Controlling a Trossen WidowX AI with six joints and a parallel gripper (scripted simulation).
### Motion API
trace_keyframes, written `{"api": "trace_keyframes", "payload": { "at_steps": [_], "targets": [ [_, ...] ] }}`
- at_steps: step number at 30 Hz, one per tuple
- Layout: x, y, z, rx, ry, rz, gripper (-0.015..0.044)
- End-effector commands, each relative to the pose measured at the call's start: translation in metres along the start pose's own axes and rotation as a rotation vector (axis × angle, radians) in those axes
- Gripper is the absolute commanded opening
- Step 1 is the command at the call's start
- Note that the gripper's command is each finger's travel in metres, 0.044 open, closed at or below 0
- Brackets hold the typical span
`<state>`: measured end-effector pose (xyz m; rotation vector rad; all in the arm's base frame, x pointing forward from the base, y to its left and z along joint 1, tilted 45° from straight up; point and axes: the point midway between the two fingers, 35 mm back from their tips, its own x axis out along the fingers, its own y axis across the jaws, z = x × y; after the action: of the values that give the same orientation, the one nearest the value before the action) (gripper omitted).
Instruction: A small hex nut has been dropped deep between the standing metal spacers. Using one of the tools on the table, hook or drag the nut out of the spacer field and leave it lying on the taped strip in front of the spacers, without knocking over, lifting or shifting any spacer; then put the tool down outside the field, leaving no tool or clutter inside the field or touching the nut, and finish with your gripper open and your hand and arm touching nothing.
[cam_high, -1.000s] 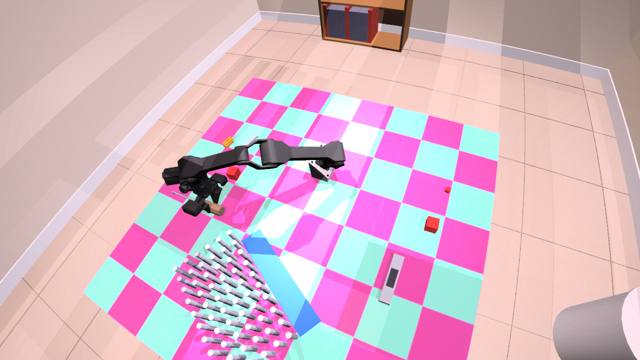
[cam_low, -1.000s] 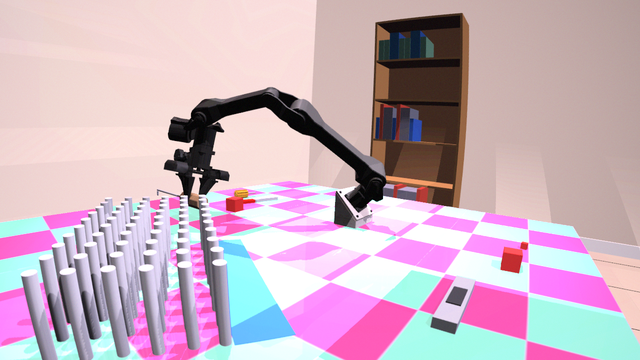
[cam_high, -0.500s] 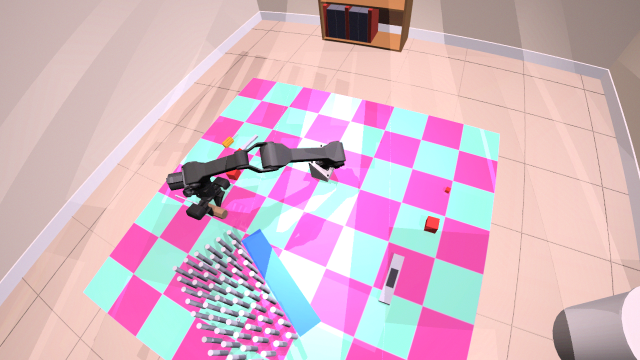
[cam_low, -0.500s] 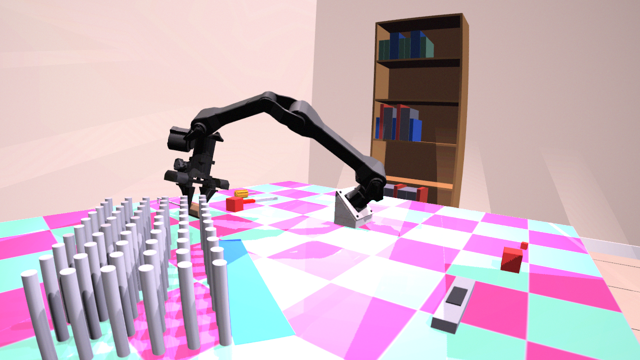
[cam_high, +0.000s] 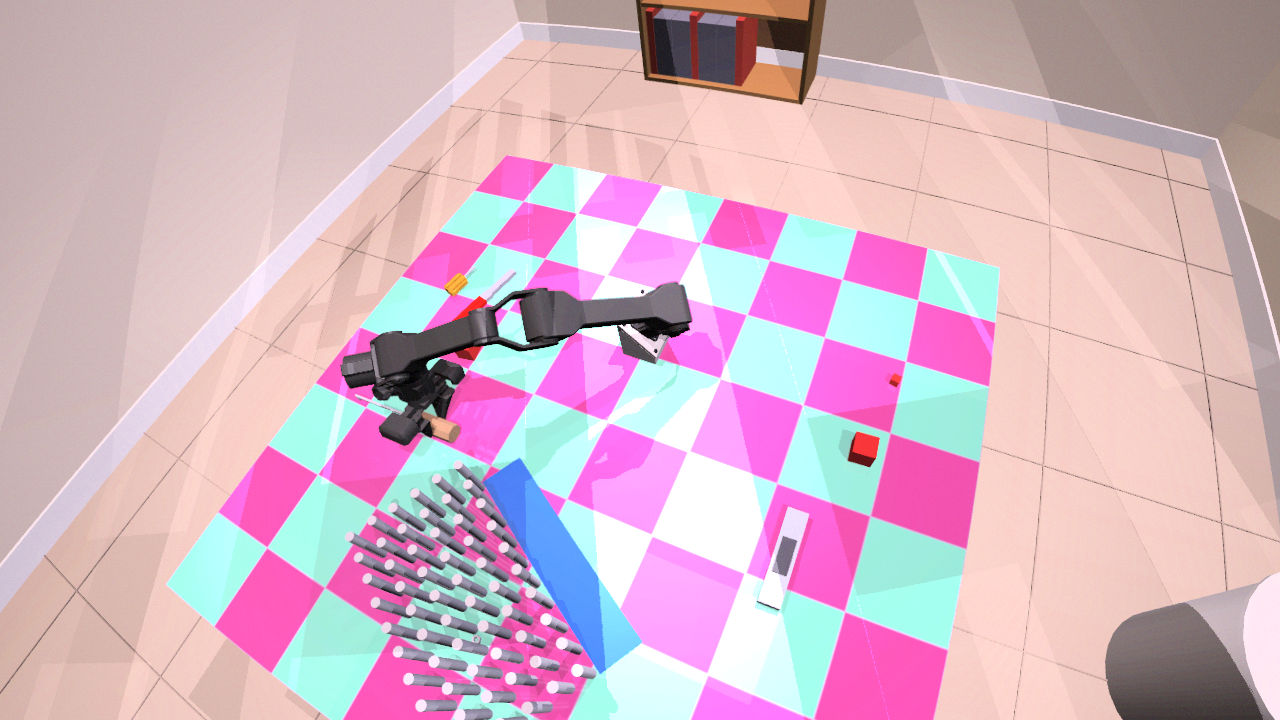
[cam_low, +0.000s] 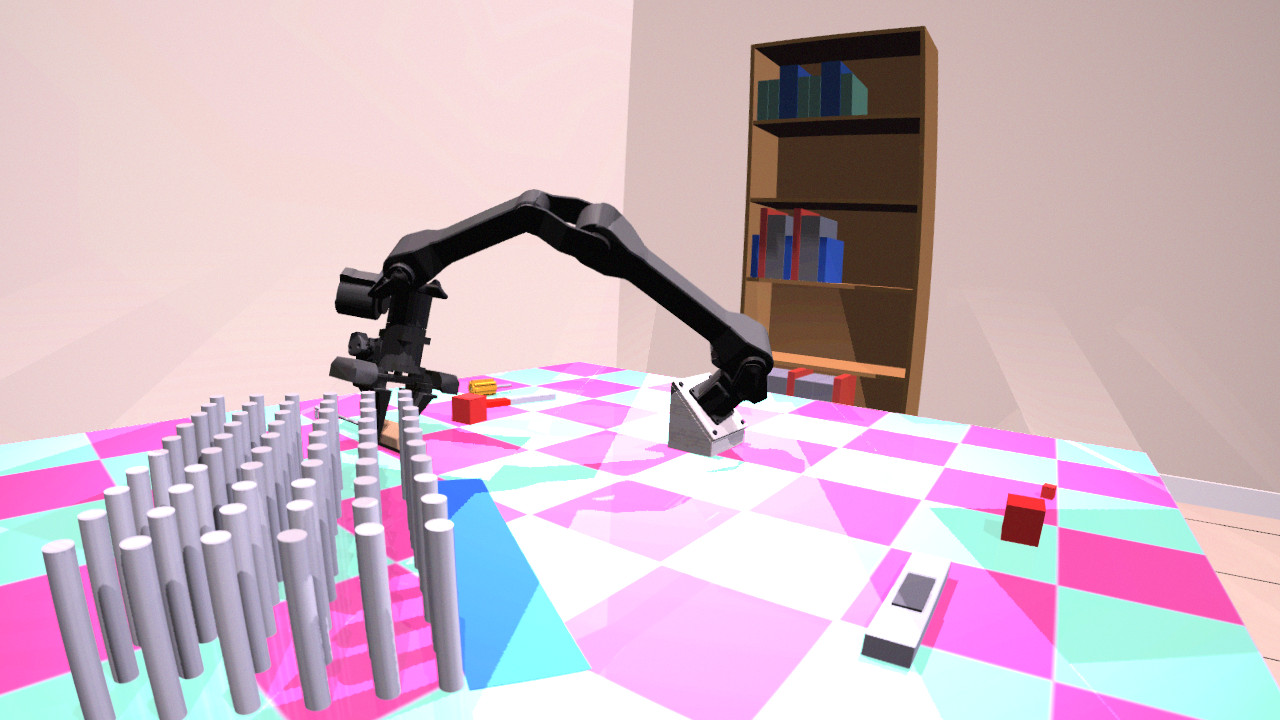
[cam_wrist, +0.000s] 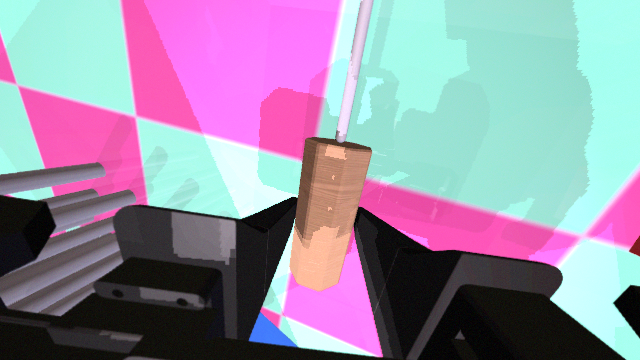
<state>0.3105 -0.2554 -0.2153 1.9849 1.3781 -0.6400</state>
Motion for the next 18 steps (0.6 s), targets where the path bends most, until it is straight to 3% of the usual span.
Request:
{"api": "trace_keyframes", "payload": {
  "at_steps": [1, 18],
  "targets": [
    [0.0066, -0.002, -0.0008, 0.002, 0.003, 0.0, 0.0],
    [0.0076, -0.0024, -0.0008, 0.002, -0.004, 0.035, 0.0]
  ]
}}
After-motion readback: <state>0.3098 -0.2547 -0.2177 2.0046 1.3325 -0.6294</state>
